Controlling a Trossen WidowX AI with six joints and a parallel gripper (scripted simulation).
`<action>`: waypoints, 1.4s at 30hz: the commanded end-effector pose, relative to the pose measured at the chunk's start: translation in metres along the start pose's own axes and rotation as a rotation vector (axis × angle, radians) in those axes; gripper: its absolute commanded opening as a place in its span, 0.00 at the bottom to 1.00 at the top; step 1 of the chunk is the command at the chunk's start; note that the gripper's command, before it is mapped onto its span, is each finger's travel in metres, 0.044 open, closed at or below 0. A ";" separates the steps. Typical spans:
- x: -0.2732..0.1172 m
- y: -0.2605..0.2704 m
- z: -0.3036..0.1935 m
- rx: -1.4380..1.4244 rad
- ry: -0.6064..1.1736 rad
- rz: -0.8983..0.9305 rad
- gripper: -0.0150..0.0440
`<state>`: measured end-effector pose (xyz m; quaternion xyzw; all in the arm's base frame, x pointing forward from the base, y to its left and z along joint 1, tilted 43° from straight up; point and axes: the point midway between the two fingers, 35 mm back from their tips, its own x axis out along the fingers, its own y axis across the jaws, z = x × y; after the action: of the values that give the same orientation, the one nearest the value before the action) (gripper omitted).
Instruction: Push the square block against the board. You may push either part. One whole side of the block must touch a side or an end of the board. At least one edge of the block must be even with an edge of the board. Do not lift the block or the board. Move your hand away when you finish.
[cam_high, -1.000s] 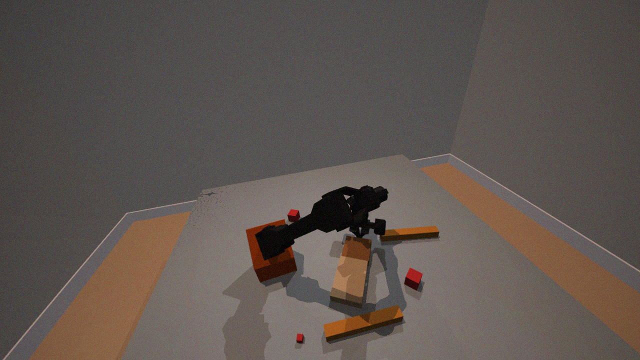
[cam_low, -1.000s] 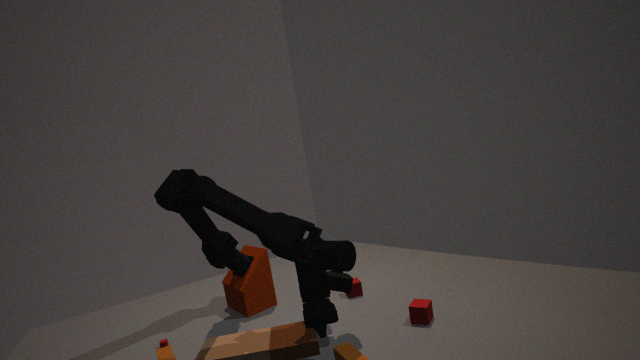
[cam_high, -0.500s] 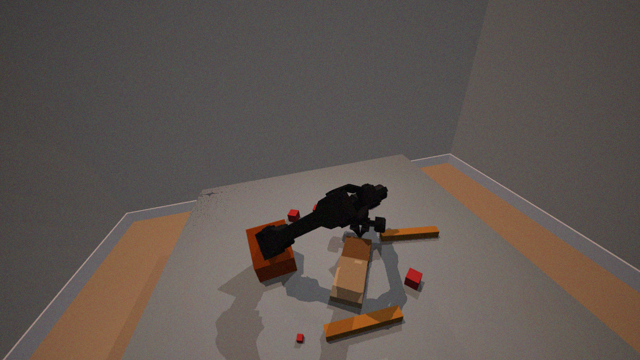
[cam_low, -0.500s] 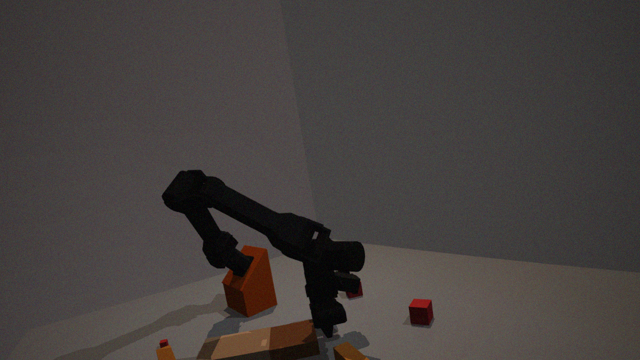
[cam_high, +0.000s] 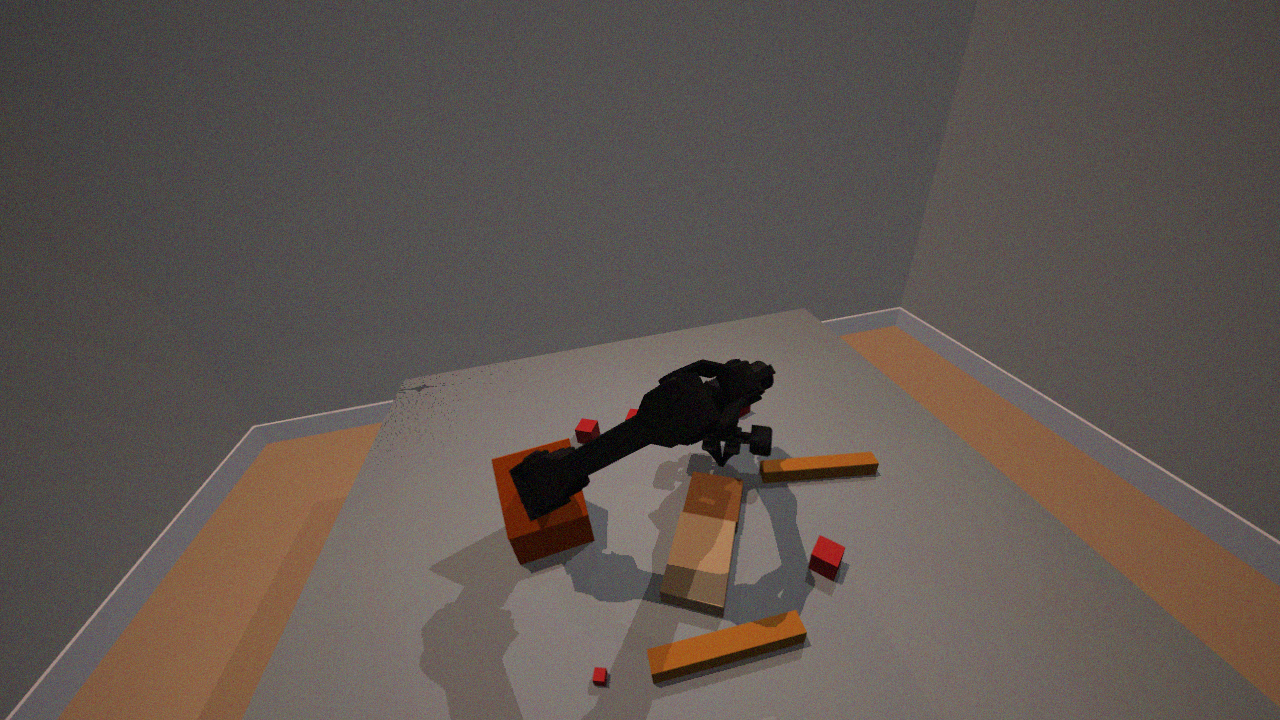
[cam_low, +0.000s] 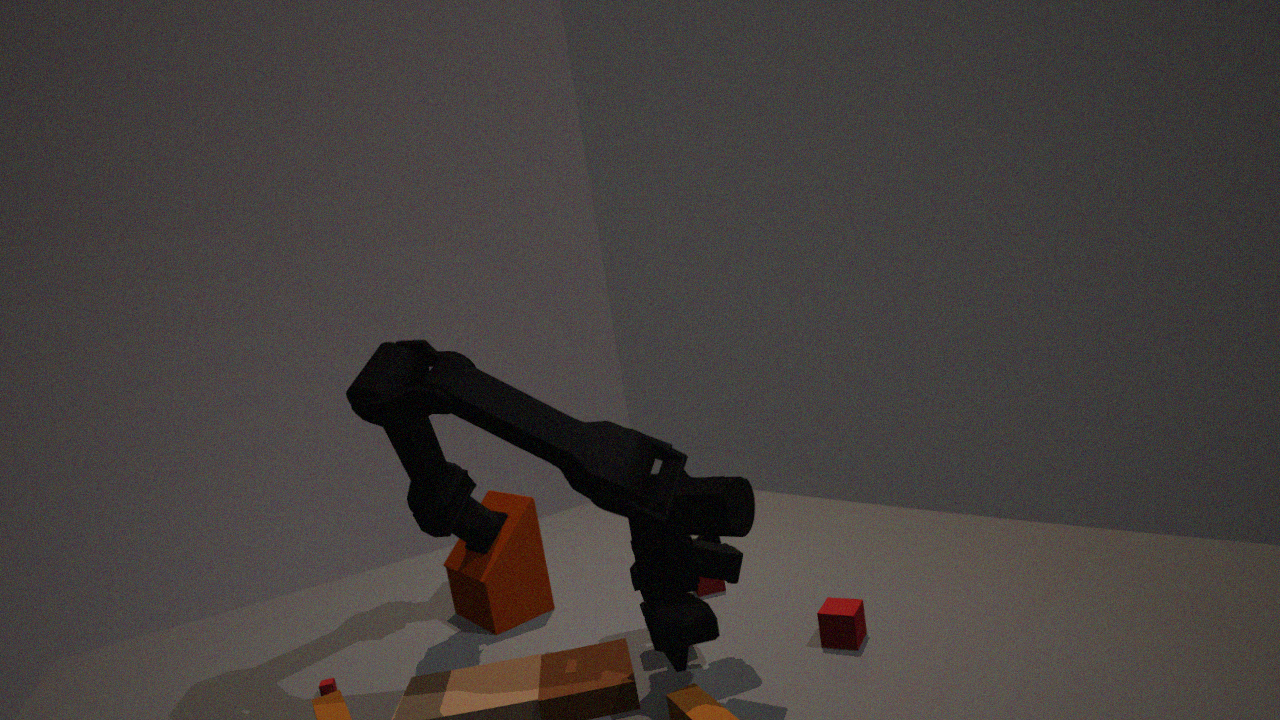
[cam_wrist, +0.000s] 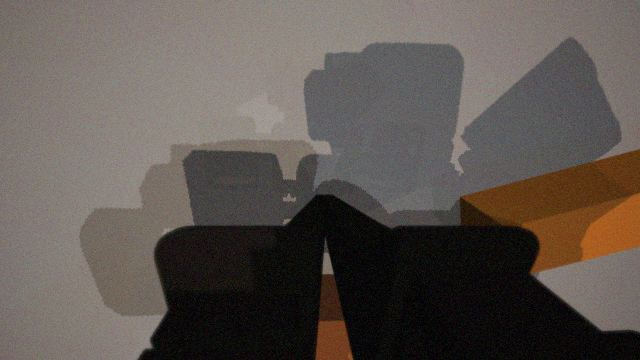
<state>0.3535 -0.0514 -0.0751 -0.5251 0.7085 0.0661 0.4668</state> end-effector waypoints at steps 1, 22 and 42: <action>-0.001 0.000 0.007 0.006 -0.004 0.000 0.25; -0.055 -0.018 -0.012 0.257 -0.016 -0.005 0.25; -0.055 -0.057 -0.069 0.944 -0.010 0.003 0.25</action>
<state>0.3609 -0.0718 0.0188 -0.2844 0.6719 -0.2256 0.6455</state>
